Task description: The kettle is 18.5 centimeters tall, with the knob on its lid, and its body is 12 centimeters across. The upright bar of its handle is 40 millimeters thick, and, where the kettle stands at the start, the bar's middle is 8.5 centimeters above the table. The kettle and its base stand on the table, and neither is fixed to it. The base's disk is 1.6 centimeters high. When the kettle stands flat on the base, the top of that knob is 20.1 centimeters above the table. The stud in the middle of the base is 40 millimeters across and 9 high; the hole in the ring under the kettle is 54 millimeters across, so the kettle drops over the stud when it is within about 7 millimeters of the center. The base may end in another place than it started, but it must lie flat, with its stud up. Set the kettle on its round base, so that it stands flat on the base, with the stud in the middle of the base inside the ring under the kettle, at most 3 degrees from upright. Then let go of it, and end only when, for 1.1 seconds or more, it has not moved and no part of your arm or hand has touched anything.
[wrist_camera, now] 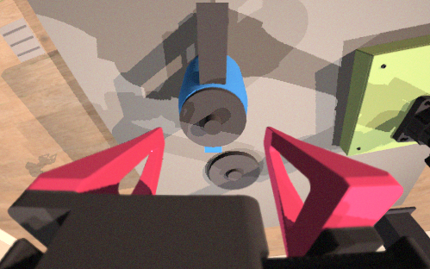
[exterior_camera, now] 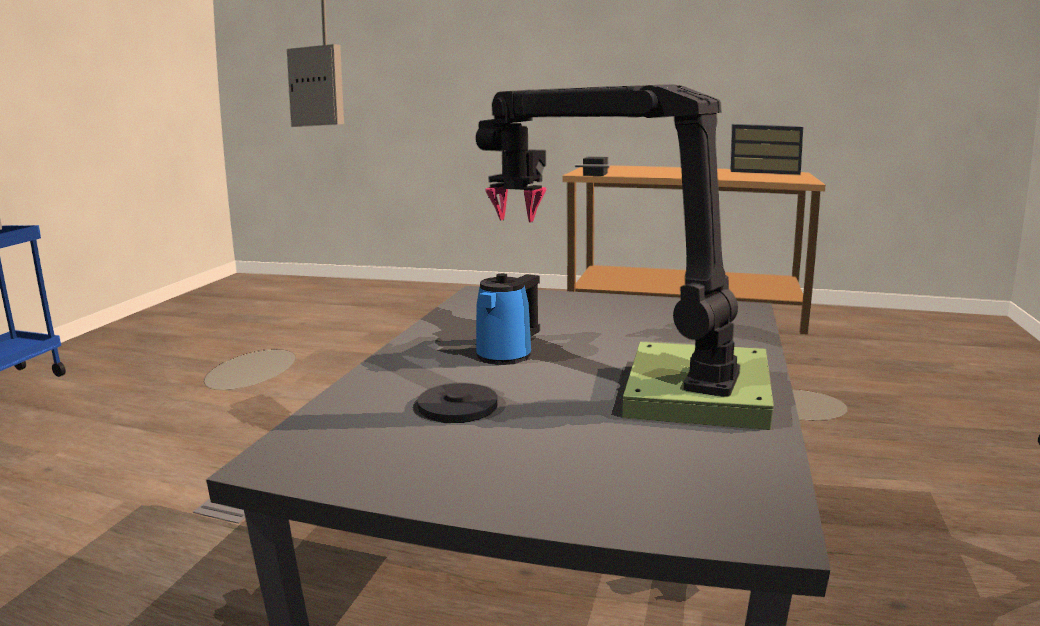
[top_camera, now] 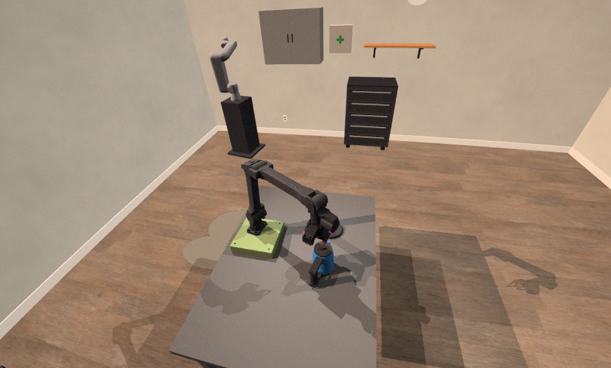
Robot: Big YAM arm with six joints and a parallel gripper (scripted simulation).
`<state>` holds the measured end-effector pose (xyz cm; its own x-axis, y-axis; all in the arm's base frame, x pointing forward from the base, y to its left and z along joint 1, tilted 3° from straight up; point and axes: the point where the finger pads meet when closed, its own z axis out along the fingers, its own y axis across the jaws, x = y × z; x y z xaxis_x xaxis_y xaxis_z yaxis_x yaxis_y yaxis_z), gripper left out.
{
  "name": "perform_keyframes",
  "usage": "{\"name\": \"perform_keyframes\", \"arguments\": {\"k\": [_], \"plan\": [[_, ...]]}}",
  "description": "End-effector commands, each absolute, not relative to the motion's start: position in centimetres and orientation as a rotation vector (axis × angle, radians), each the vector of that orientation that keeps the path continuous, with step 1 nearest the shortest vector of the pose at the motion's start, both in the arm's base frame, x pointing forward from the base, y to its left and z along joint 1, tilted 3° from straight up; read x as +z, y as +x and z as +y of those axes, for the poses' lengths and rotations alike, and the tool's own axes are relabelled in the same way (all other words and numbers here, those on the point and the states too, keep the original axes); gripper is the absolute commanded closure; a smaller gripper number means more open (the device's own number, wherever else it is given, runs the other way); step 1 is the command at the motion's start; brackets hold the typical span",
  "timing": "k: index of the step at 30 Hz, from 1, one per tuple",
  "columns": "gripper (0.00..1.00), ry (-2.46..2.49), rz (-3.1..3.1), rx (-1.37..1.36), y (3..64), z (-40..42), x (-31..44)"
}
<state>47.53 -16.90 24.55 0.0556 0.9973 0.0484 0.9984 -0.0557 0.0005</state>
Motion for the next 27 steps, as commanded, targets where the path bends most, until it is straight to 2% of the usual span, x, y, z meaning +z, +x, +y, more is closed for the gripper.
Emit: {"name": "perform_keyframes", "arguments": {"k": [1, 27], "plan": [[0.26, -2.281, -2.161, -0.08, 49.3, -16.75, 26.29], [0.26, -2.284, -2.157, -0.08, 49.31, -16.92, 26.09]]}}
